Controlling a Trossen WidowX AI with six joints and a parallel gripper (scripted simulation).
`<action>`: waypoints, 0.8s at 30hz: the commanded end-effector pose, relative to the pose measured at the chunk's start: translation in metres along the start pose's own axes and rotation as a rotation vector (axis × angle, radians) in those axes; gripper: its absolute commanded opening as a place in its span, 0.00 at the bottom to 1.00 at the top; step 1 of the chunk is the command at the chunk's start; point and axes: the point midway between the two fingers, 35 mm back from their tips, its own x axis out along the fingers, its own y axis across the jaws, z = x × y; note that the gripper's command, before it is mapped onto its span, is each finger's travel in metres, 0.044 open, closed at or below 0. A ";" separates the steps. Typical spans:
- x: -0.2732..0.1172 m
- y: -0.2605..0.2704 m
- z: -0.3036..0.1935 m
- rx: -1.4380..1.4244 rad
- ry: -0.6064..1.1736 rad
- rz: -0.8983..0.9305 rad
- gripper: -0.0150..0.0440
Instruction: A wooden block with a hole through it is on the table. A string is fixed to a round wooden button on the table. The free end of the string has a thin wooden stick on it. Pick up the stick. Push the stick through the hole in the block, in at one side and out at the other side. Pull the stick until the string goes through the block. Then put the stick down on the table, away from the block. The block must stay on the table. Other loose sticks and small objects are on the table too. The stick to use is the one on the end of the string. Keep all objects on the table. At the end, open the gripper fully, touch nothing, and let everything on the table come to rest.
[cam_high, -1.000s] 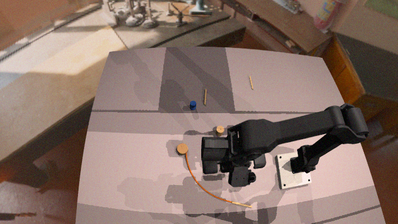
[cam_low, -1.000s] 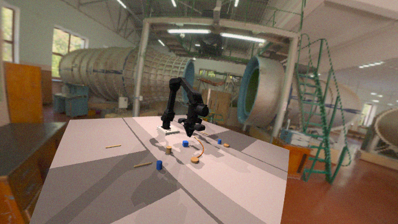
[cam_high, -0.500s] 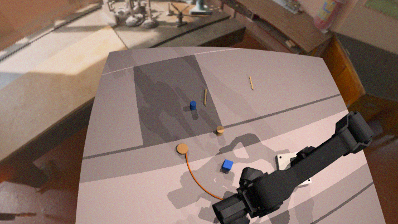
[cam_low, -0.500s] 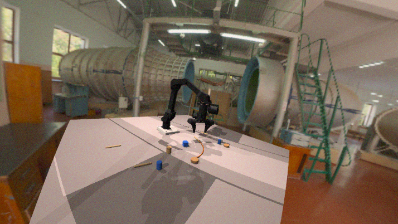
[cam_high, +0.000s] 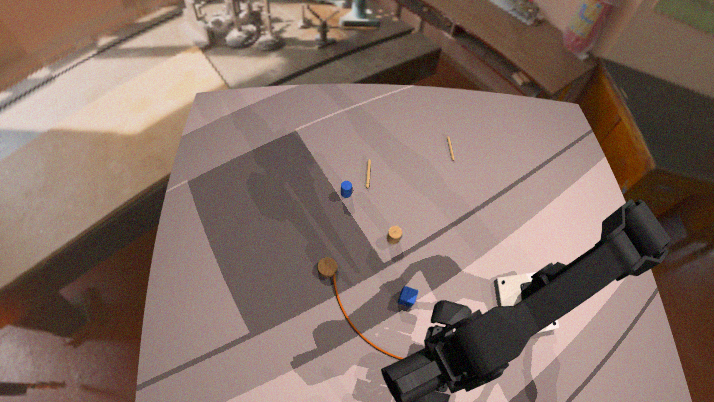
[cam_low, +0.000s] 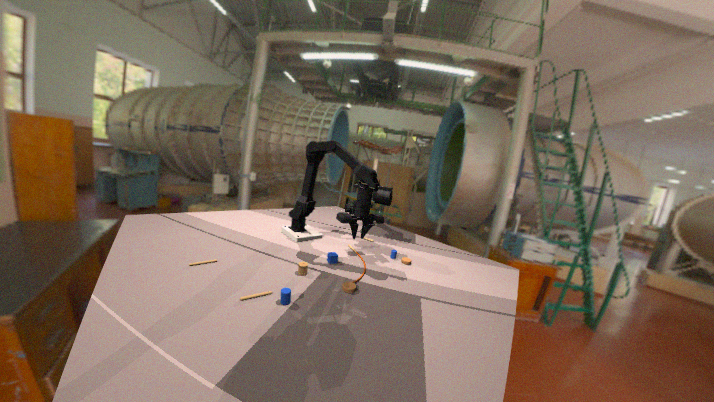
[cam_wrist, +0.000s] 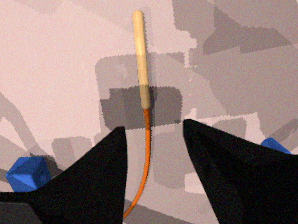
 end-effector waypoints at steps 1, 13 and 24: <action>0.000 0.001 0.000 -0.007 0.004 0.005 0.46; 0.007 0.000 -0.001 -0.007 0.005 0.005 0.46; 0.025 0.000 -0.002 -0.007 0.005 0.005 0.46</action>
